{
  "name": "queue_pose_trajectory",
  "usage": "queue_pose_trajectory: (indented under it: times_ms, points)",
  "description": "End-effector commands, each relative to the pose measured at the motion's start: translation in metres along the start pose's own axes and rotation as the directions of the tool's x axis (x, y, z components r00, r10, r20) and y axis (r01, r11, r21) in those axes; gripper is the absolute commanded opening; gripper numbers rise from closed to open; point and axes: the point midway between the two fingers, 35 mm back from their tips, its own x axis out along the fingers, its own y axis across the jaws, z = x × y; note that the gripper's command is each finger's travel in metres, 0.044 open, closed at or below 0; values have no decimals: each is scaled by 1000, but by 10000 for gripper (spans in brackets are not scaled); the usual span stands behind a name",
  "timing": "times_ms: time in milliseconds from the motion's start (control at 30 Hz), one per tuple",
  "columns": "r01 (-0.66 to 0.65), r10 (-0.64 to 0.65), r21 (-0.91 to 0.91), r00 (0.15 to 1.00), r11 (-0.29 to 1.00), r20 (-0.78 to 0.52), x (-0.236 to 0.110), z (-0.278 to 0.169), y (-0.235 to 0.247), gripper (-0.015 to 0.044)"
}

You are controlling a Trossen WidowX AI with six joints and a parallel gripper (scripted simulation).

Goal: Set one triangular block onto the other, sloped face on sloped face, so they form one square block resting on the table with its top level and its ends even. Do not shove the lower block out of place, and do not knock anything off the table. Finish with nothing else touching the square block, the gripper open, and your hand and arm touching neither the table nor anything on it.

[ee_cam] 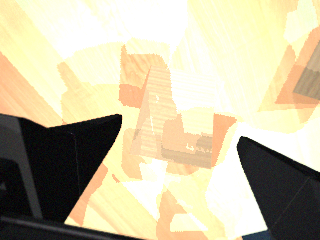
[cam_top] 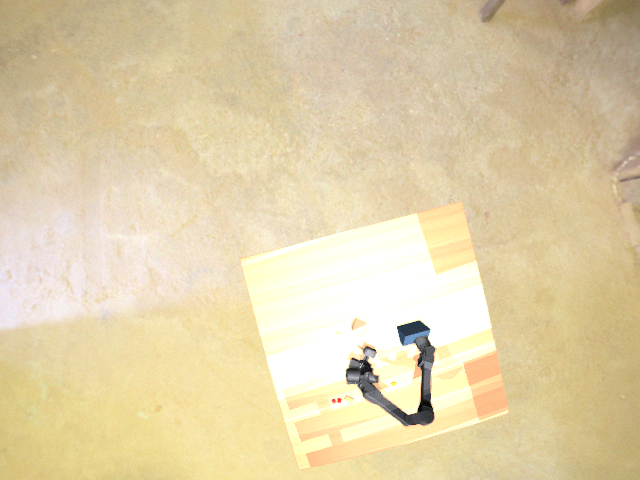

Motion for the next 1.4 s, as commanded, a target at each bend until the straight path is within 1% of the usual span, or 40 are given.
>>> queue_pose_trajectory:
  times_ms: [0, 933, 1100, 1367]
  points:
    - [-1, 1, 8, 1000, 1000, -8, 9, -1, -1, 440]
    - [-7, 7, 7, 1000, 1000, -12, 52, -3, 2, 440]
    - [-7, 7, 7, 1000, 1000, -12, 52, -3, 2, 309]
    - [-7, 7, 7, 1000, 1000, -12, 52, -3, 2, 255]
